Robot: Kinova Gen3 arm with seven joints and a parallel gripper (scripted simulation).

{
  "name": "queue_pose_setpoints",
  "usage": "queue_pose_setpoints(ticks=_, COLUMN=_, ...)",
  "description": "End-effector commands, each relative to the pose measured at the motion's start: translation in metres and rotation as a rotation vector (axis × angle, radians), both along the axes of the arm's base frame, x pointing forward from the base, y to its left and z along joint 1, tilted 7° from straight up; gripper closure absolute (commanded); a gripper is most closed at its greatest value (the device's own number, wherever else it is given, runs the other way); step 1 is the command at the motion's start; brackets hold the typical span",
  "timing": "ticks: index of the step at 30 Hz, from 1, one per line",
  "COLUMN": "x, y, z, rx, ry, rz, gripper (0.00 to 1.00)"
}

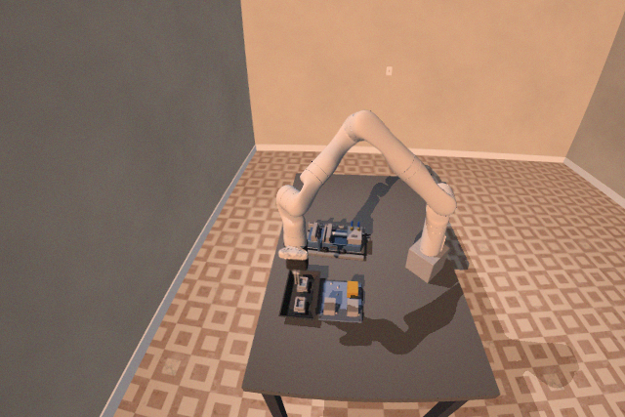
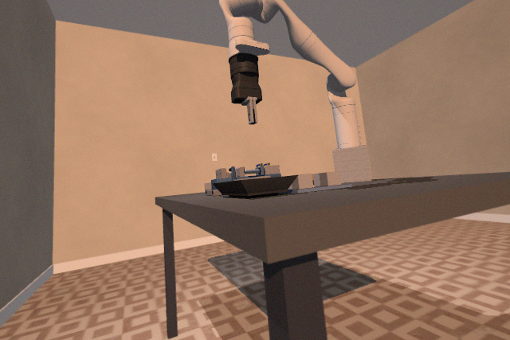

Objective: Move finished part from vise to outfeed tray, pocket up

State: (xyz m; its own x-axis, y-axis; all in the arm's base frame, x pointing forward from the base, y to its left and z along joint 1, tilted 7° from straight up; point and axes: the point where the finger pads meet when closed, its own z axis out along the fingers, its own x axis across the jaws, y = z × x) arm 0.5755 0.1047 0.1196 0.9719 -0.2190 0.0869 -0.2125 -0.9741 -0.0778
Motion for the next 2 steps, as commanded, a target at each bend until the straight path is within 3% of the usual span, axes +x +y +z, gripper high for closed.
queue_pose_setpoints(ticks=1, x=0.0013, y=0.0007, z=0.0042, rx=0.004, ry=-0.004, rz=0.001, gripper=1.00)
queue_pose_setpoints(ticks=2, x=0.0013, y=0.0007, z=0.0042, rx=0.004, ry=-0.004, rz=0.001, gripper=1.00)
